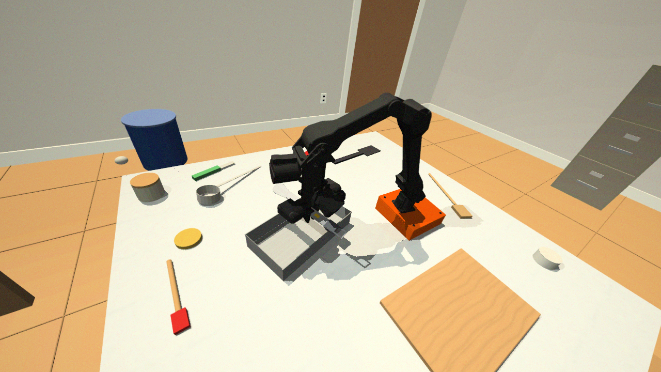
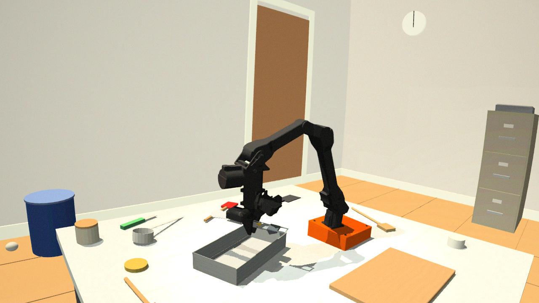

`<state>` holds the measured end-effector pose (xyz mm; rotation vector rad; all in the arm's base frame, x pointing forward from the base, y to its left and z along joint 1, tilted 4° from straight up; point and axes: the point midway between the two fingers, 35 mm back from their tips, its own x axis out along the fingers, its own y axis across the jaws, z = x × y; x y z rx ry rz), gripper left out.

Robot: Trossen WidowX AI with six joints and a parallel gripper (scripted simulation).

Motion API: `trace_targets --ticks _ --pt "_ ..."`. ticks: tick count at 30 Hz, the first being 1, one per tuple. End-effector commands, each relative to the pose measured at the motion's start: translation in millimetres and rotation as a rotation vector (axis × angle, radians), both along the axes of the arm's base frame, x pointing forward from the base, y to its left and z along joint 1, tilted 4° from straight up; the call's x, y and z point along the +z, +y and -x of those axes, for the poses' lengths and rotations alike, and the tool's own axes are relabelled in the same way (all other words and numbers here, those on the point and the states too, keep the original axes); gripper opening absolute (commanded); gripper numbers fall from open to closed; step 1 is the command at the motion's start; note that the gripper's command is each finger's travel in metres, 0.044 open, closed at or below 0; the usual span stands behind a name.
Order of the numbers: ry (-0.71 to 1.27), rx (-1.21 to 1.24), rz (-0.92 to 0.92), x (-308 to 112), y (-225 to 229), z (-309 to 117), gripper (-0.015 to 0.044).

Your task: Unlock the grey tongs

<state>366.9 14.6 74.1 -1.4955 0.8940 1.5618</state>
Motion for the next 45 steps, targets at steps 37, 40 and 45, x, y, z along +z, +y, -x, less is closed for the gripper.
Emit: trace_targets --ticks 37,40,45 --pt "0.064 -0.813 -0.007 23 187 60 -0.015" --pt "0.07 -0.87 -0.006 24 198 68 -0.015" --pt "0.072 -0.884 -0.006 24 201 69 -0.015"
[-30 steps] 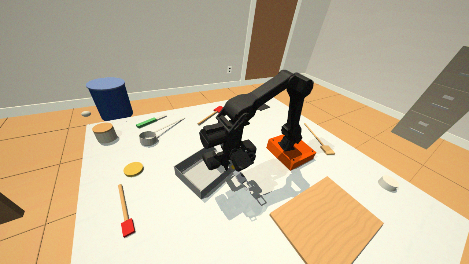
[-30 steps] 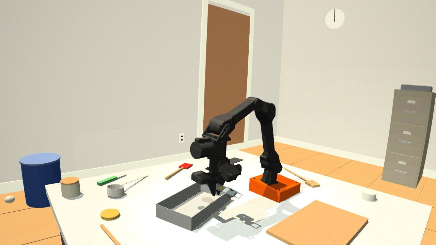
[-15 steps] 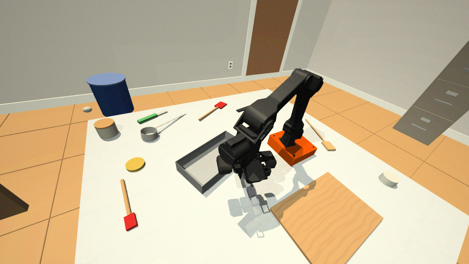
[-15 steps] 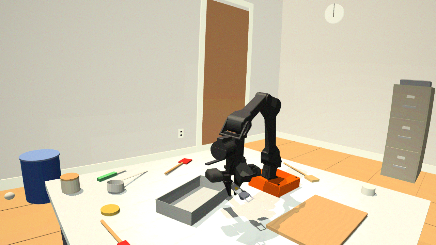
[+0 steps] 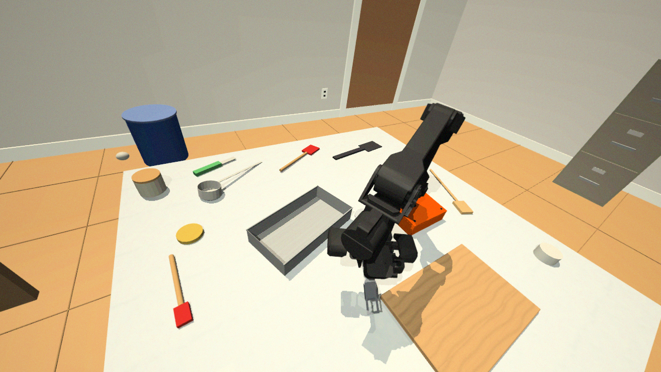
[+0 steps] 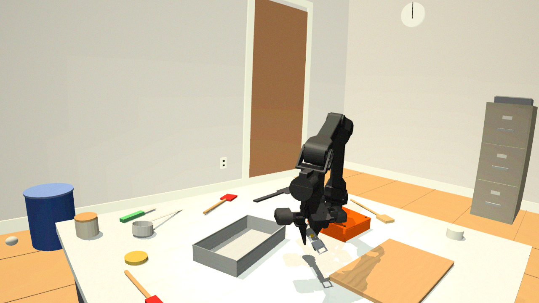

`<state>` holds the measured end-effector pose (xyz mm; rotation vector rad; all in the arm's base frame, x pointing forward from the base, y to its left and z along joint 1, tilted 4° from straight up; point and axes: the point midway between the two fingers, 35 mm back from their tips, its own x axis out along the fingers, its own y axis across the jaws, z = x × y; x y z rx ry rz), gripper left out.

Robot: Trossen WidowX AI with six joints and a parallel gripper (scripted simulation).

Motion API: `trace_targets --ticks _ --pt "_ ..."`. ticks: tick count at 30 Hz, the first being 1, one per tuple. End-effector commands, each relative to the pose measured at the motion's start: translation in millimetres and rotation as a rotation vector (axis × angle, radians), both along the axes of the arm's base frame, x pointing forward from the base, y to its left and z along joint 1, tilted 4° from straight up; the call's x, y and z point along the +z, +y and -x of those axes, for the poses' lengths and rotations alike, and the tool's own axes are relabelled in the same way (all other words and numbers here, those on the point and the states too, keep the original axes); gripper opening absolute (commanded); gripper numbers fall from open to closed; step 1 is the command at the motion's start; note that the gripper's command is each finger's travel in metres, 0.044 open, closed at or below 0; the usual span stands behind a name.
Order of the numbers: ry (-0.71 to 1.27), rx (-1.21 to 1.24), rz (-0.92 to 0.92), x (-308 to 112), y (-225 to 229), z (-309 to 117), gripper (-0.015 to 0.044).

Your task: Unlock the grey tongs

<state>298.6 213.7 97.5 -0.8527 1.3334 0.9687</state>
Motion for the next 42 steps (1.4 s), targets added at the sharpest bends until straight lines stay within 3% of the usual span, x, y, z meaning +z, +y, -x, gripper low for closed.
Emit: trace_targets --ticks 1,16,42 --pt "0.003 -0.029 -0.001 1 2 1 -0.015" --pt "0.024 -0.27 0.0 5 47 41 -0.015" --pt "0.079 -0.802 0.002 14 120 148 -0.015"
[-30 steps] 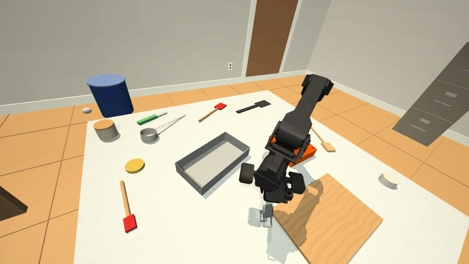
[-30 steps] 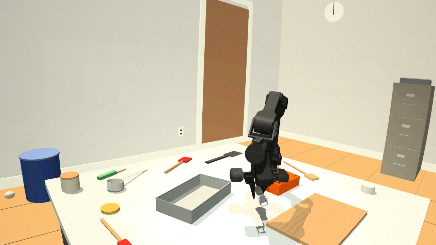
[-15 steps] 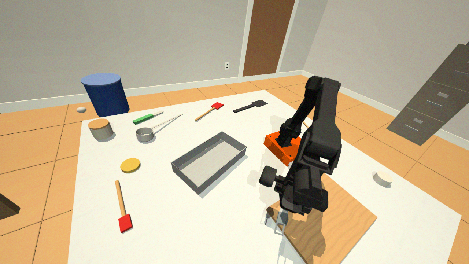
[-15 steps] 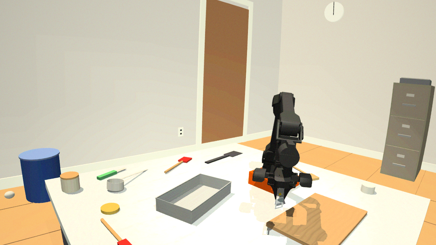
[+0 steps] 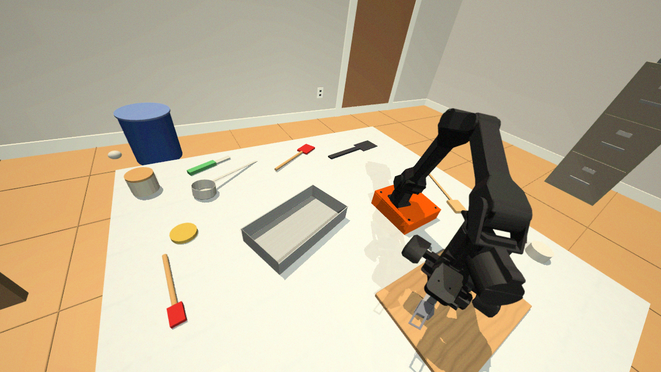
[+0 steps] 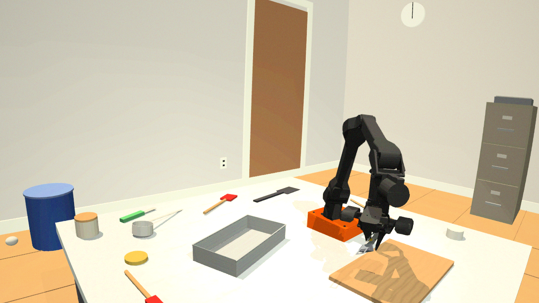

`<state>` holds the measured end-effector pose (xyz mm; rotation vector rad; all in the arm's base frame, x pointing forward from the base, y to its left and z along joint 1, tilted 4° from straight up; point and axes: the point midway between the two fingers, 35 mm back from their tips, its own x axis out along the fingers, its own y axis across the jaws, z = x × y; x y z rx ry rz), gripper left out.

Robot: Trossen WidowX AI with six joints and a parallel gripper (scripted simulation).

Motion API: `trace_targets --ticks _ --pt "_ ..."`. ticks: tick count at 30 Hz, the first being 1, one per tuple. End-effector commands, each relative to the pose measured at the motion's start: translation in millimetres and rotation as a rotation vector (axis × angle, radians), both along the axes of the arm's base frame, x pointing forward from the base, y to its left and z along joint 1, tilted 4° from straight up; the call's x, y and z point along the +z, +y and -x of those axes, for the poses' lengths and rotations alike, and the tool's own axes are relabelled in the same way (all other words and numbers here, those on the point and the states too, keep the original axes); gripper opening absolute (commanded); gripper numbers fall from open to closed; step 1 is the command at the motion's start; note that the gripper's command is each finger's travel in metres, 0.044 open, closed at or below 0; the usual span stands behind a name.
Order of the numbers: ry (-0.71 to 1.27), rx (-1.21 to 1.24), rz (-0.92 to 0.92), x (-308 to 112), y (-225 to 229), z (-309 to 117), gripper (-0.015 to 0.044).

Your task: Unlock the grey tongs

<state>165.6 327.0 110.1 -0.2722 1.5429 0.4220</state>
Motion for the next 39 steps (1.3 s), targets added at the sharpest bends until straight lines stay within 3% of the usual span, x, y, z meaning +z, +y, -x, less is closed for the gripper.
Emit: trace_targets --ticks 1,10,22,39 --pt "0.009 -0.09 0.003 1 8 19 -0.015" --pt "0.031 -0.26 0.005 4 23 58 -0.015" --pt "0.015 -0.265 0.008 4 22 59 -0.015" --pt "-0.509 -0.297 -0.015 20 11 62 -0.015"
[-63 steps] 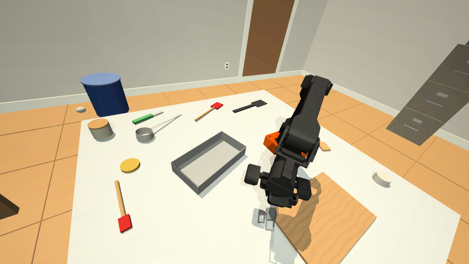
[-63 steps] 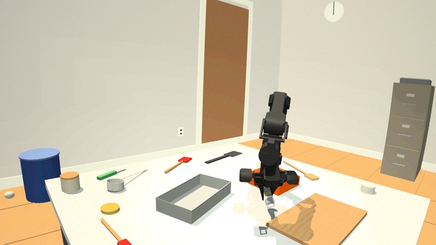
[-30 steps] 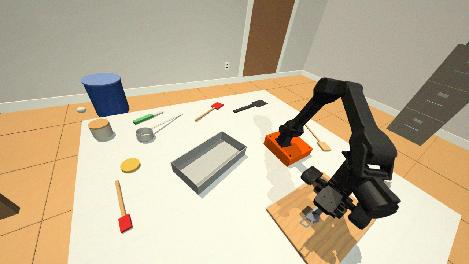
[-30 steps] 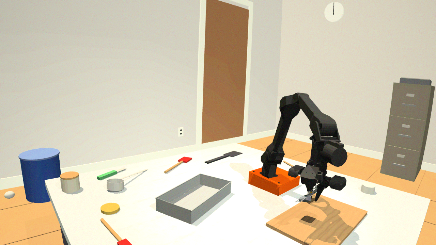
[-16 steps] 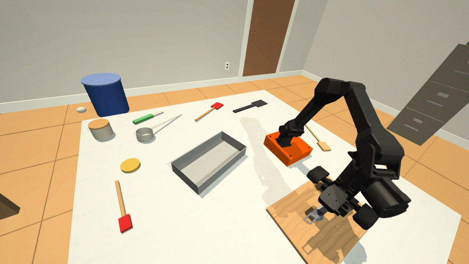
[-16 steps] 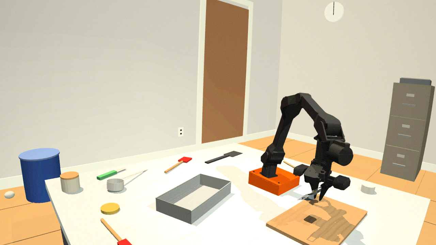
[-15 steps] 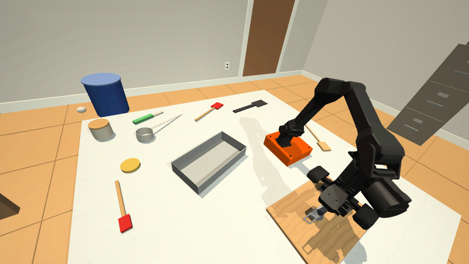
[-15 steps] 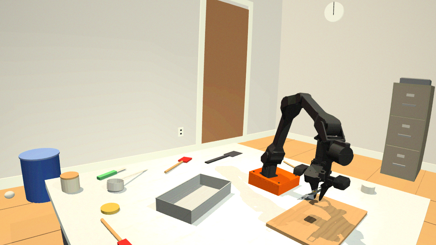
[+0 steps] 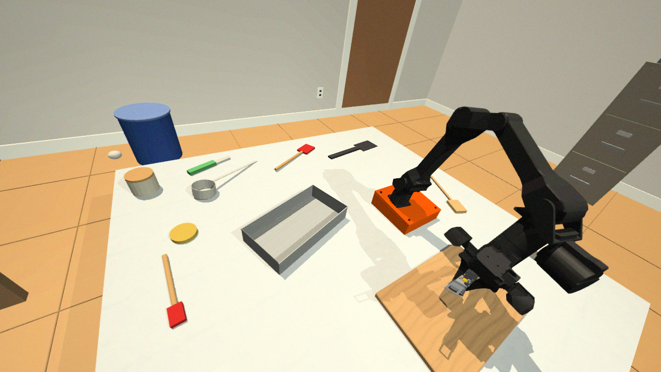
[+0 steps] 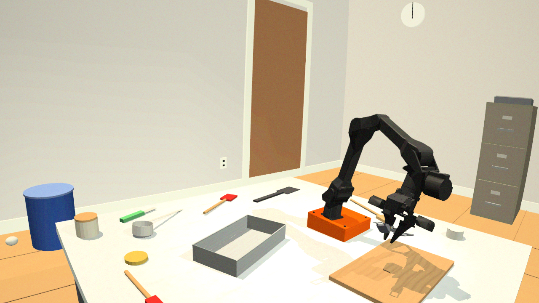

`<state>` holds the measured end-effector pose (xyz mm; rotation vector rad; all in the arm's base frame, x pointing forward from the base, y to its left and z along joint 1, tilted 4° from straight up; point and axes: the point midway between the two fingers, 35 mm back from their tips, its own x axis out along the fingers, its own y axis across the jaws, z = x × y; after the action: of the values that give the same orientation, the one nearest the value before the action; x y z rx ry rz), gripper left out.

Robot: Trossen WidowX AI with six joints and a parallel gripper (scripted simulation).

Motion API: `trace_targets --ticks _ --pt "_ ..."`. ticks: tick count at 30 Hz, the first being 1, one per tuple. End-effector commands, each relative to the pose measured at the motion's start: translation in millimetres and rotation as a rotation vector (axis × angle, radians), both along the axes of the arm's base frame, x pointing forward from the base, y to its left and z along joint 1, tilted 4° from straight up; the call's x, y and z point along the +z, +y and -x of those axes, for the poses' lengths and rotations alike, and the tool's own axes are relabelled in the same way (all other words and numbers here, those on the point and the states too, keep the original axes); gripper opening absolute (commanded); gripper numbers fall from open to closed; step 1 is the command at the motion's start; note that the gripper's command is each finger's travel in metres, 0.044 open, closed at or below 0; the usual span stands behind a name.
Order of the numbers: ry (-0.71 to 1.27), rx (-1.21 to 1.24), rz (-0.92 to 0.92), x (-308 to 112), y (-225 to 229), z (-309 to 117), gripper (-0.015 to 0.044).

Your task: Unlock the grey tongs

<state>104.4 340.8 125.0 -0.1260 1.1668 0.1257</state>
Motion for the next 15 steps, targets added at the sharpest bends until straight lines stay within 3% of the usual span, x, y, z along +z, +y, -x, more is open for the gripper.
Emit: trace_targets --ticks 1,15 --pt "-0.143 -0.009 -0.011 8 -3 1 -0.015" --pt "-0.601 -0.009 -0.16 54 -4 15 -0.015"
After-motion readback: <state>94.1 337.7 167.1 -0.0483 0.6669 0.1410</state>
